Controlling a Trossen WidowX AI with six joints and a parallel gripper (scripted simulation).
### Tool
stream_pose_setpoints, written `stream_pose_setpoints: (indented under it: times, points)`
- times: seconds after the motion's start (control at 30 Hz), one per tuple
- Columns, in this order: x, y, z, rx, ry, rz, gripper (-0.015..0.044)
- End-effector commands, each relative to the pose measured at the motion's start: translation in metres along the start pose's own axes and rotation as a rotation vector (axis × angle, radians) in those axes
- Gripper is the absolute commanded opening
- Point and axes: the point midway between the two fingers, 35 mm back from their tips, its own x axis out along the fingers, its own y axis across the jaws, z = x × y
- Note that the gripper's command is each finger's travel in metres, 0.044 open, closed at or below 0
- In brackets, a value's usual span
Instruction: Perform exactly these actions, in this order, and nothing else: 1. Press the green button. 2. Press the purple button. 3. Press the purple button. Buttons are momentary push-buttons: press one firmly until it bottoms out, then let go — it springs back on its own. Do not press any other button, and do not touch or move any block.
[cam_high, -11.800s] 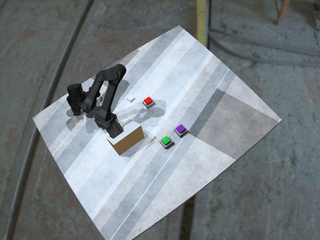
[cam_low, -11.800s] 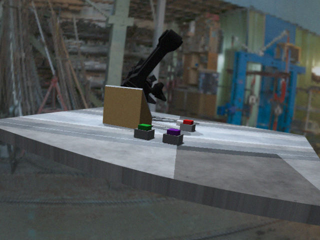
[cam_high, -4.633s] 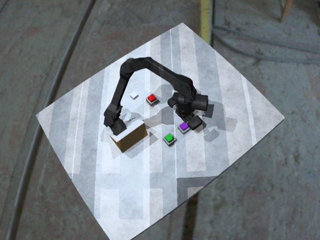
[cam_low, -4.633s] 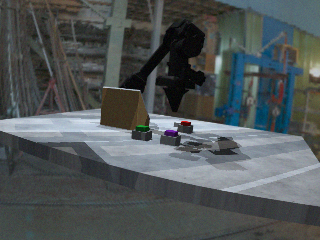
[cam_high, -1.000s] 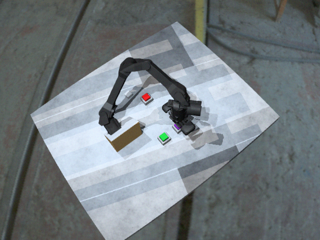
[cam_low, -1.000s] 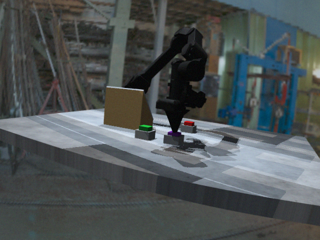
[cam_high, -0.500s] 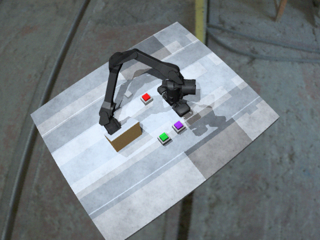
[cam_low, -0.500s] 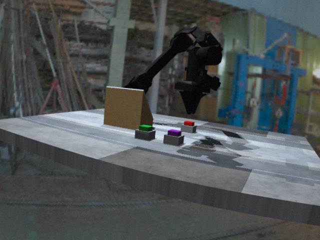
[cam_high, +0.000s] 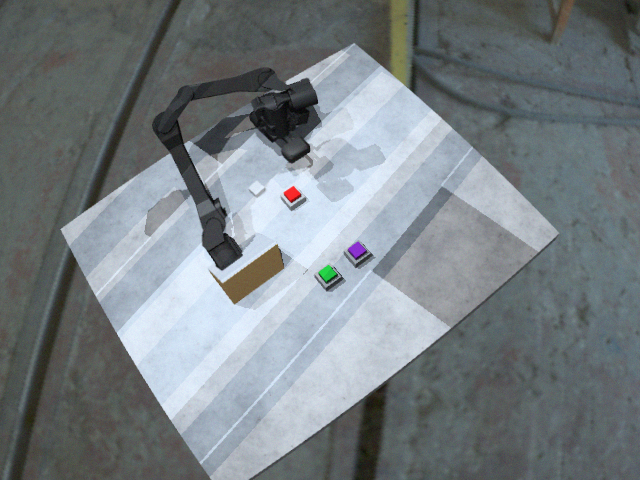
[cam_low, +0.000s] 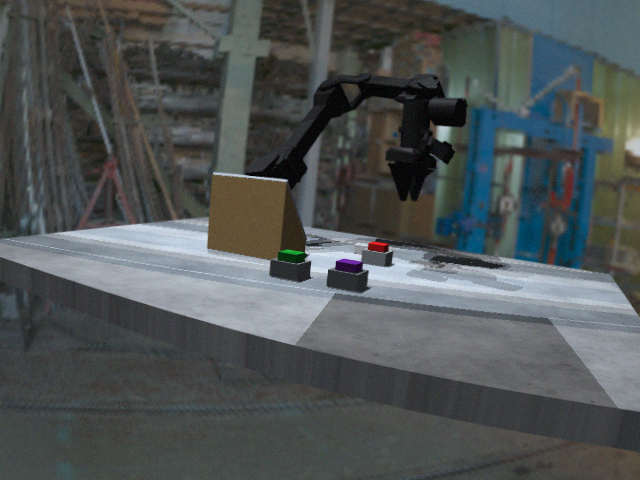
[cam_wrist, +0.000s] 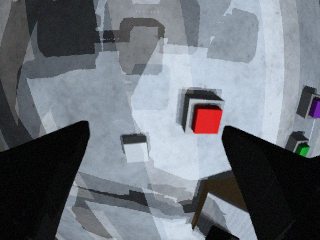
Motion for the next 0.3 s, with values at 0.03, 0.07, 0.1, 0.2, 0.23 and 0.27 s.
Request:
stream_pose_setpoints:
  times: [0.03,0.07,0.1,0.2,0.23,0.27]
  points:
    - [-0.0038,0.0488,-0.0339,0.002,0.01,0.024,0.04]
    - [-0.0038,0.0488,-0.0339,0.002,0.01,0.024,0.04]
    - [-0.0038,0.0488,-0.0339,0.002,0.01,0.024,0.04]
    - [-0.0038,0.0488,-0.0339,0.002,0.01,0.024,0.04]
    - [-0.0038,0.0488,-0.0339,0.002,0.01,0.024,0.04]
    - [-0.0038,0.0488,-0.0339,0.002,0.01,0.024,0.04]
